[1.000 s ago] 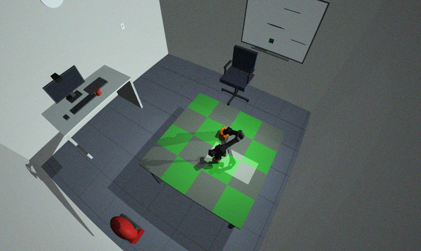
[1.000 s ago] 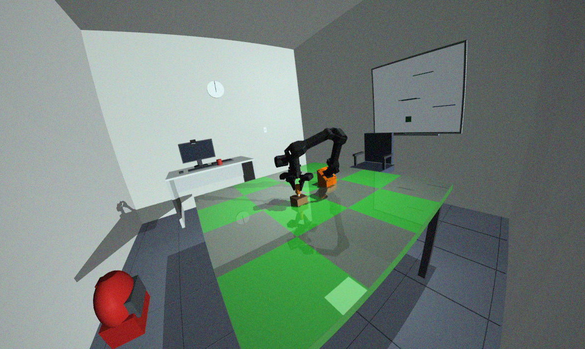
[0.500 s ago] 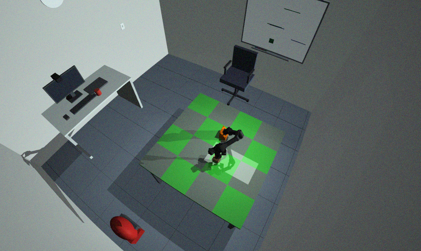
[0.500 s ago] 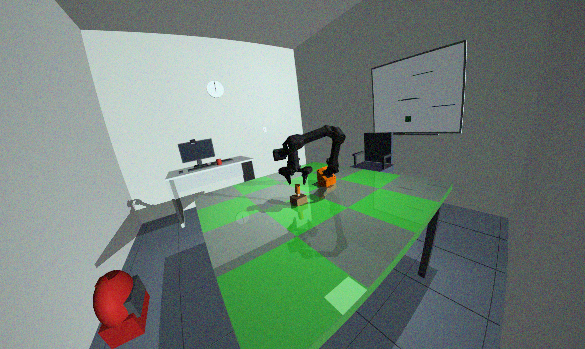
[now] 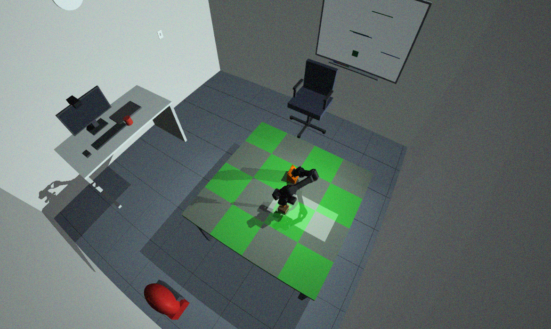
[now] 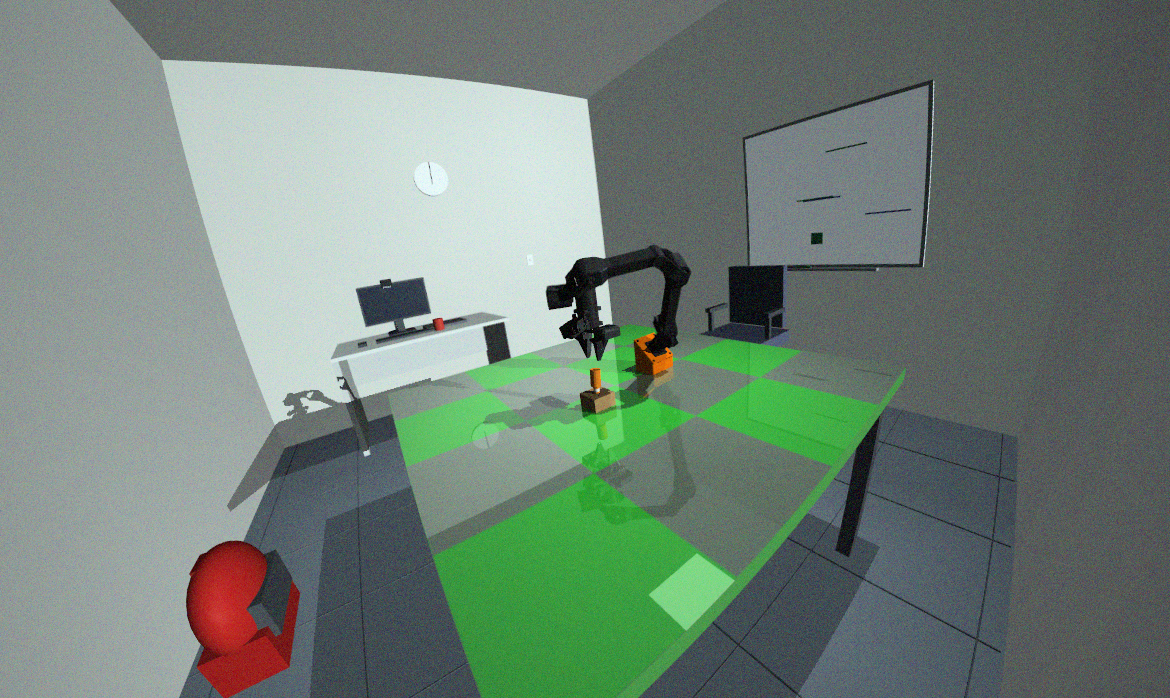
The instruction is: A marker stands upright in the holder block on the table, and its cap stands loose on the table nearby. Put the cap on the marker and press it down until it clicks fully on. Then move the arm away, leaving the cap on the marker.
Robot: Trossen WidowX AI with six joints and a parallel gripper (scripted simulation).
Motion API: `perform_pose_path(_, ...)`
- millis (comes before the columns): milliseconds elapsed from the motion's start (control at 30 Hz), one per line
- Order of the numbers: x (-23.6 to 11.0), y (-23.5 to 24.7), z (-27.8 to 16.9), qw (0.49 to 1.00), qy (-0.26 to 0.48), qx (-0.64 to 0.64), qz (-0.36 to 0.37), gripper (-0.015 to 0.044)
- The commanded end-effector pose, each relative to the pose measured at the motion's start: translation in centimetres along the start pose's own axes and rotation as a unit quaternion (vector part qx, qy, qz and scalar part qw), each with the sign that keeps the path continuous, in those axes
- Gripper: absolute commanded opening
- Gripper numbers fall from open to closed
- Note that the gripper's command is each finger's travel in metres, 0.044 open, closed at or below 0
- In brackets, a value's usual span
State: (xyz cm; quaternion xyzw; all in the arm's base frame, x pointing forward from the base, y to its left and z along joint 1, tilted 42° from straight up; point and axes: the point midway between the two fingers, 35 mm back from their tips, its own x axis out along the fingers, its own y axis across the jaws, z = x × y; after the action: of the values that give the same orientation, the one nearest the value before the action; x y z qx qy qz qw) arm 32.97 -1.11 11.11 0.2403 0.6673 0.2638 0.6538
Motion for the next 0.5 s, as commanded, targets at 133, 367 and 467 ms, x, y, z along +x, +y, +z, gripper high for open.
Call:
perform_pose_path(133, 0.00, 0.09, -0.02, 1.000, -0.003, 0.022, 0.000, 0.0020)
perform_pose_path(367, 0.00, 0.09, -0.02, 1.000, -0.003, 0.022, 0.000, 0.0000)
perform_pose_path(467, 0.07, 0.09, -0.02, 1.000, -0.003, 0.022, 0.000, 0.0000)
